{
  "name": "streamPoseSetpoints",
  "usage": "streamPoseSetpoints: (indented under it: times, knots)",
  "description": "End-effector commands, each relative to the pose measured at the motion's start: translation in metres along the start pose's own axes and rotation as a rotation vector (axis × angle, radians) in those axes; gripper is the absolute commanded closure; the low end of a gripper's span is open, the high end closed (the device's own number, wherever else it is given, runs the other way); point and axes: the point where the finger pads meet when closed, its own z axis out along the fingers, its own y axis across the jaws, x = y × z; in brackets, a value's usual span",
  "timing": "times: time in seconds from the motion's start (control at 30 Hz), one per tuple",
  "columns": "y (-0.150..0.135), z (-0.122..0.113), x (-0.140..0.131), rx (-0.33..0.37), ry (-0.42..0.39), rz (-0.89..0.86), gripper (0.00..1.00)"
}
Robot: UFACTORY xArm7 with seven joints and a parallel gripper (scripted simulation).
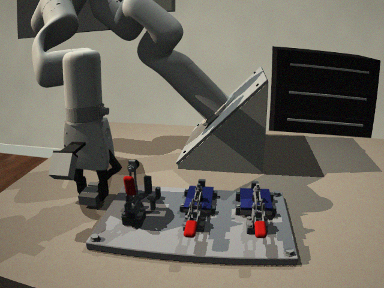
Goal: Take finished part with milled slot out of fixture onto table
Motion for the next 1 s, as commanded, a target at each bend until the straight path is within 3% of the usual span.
streamPoseSetpoints:
  times: [0.0,0.97]
  knots:
    - [-0.0001,-0.0015,0.0015,-0.001,0.004,-0.001,1.0]
    - [-0.0001,0.004,0.0016,-0.001,0.004,-0.001,1.0]
